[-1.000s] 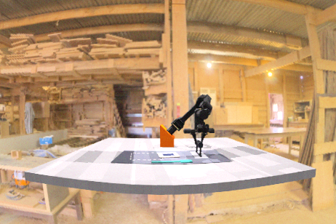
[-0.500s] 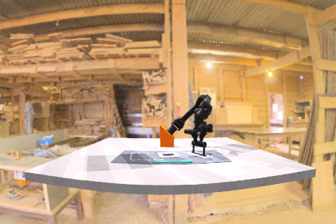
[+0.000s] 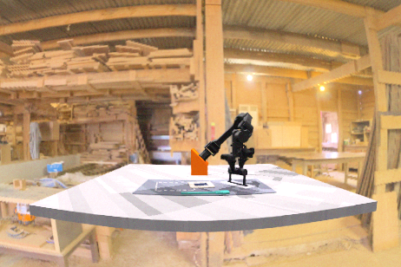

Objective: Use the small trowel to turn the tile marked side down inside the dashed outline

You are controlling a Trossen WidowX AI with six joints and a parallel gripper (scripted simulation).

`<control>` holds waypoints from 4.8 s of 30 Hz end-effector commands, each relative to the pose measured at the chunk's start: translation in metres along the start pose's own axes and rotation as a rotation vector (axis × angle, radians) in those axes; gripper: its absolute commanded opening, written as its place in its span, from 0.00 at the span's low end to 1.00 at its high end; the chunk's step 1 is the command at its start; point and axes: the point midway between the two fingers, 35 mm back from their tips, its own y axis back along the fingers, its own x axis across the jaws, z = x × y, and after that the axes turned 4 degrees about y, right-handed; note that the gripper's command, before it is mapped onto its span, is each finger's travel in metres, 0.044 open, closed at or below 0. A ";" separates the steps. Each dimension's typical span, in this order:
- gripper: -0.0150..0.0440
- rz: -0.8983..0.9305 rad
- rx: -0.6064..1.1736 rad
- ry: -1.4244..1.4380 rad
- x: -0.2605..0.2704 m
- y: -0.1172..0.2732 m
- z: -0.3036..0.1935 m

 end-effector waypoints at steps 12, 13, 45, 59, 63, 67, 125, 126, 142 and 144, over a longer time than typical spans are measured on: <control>0.71 -0.001 0.000 0.005 0.000 0.000 0.000; 0.71 -0.001 0.000 0.005 0.000 0.000 0.000; 0.71 -0.003 0.002 -0.023 -0.001 0.026 0.001; 0.71 -0.001 0.000 -0.023 0.000 0.004 0.001; 0.71 -0.001 0.000 -0.023 0.000 0.000 0.001; 0.53 -0.001 0.000 -0.023 0.000 0.000 0.001; 0.71 -0.001 0.000 0.577 0.000 0.000 0.001; 0.71 -0.001 0.000 0.577 0.000 0.000 0.001; 0.71 -0.001 0.000 0.577 0.000 0.000 0.001; 0.71 -0.001 0.000 0.582 0.000 0.009 0.001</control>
